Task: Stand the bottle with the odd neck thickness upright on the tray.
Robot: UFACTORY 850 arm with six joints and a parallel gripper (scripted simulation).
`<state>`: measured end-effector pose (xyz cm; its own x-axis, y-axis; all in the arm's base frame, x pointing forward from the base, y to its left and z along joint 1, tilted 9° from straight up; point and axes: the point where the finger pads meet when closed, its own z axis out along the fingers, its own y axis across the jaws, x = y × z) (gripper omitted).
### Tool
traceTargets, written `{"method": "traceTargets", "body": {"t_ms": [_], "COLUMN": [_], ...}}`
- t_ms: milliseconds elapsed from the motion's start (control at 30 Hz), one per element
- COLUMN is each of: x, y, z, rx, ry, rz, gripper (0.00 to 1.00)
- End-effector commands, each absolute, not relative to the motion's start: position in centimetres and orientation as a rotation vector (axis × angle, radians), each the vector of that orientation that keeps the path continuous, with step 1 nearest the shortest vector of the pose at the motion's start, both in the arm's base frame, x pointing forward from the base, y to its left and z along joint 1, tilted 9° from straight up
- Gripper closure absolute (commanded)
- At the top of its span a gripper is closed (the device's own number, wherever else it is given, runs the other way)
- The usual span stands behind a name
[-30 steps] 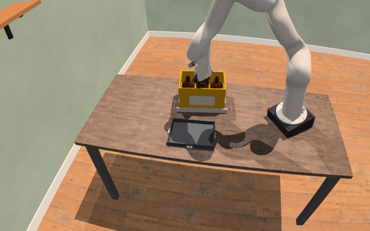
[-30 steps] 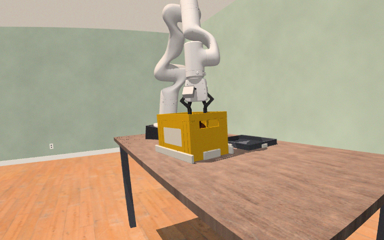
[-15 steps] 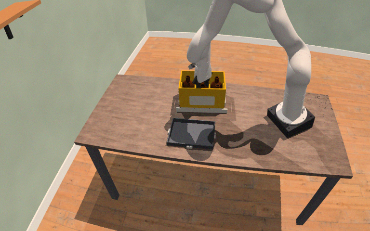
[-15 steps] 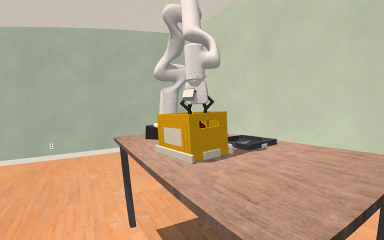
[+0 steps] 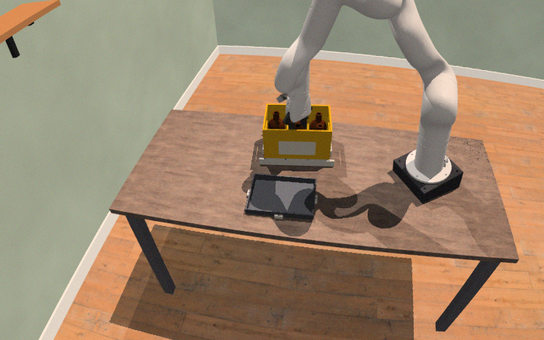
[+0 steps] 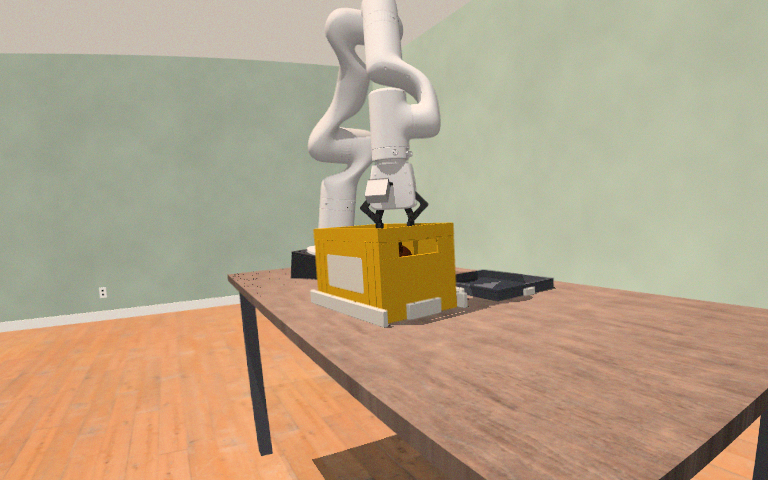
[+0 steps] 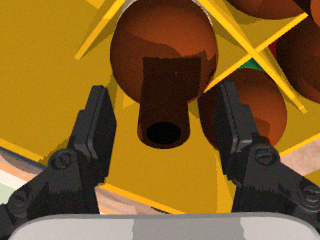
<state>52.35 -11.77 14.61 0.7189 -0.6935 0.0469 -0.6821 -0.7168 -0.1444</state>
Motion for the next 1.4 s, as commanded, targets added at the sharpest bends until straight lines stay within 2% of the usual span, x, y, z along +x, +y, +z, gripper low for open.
{"method": "traceTargets", "body": {"t_ms": [0, 167, 200, 1367], "x": [52.42, 52.42, 52.42, 52.42], "y": [-11.8, -11.8, -11.8, -11.8], "z": [14.69, 14.69, 14.69, 14.69], "rx": [-2.803, -2.803, -2.803, -2.803], "ry": [1.126, 1.126, 1.126, 1.126], "rz": [-0.151, -0.151, -0.151, -0.151], "gripper": [0.35, 0.35, 1.0, 1.0]}}
